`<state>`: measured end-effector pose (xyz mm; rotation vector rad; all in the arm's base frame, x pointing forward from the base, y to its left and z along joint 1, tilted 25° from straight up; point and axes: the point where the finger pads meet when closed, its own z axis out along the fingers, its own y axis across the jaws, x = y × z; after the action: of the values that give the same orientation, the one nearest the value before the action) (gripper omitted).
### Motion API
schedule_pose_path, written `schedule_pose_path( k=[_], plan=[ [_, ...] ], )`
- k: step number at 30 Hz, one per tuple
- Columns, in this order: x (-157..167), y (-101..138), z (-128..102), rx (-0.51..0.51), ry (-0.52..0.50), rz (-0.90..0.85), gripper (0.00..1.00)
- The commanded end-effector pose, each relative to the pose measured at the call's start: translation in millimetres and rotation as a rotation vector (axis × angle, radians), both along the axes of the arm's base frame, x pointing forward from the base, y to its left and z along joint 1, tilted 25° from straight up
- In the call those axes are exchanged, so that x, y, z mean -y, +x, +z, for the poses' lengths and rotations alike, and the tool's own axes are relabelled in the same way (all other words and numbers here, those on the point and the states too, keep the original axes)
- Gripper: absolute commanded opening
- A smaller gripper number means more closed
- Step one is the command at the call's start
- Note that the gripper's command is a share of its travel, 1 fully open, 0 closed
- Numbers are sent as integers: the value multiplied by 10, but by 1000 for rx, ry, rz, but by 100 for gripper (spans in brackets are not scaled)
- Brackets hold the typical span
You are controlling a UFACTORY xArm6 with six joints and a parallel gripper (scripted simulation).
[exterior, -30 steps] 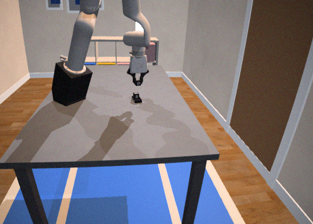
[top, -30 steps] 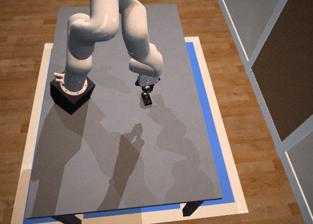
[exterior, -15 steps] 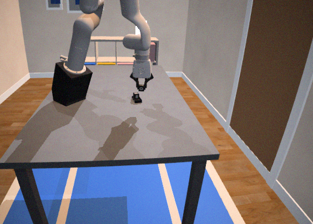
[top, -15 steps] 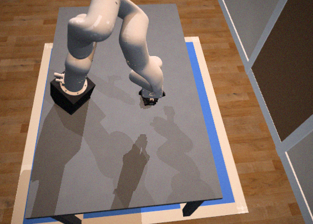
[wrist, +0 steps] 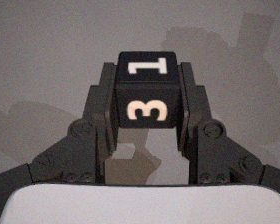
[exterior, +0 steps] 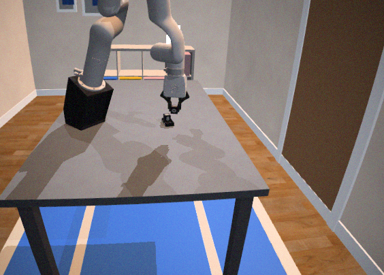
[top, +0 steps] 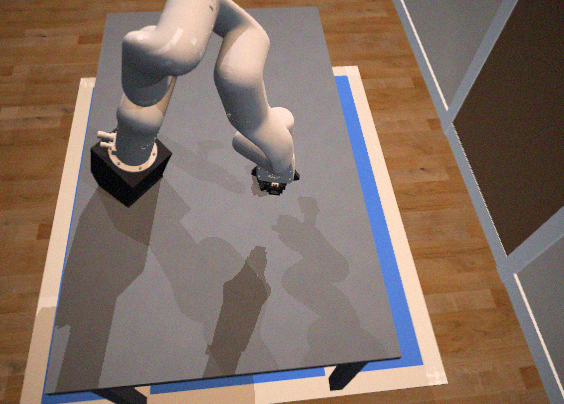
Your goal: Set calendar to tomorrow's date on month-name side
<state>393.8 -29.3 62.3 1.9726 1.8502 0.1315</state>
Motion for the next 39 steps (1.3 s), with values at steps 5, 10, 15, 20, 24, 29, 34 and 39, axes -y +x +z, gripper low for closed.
schedule_pose_path(
  k=[5, 10, 15, 20, 24, 29, 34, 39],
  plan=[
    [23, 44, -78, -1, 2, 0, 29],
    [51, 87, -184, -1, 2, 0, 29],
    [99, 162, -371, -1, 2, 0, 29],
    [154, 249, -586, -1, 2, 0, 29],
    [175, 281, -666, -1, 2, 0, 29],
    [213, 340, -813, -1, 2, 0, 29],
    [224, 357, -854, -1, 2, 0, 29],
    [224, 357, -855, -1, 2, 0, 29]
  ],
)
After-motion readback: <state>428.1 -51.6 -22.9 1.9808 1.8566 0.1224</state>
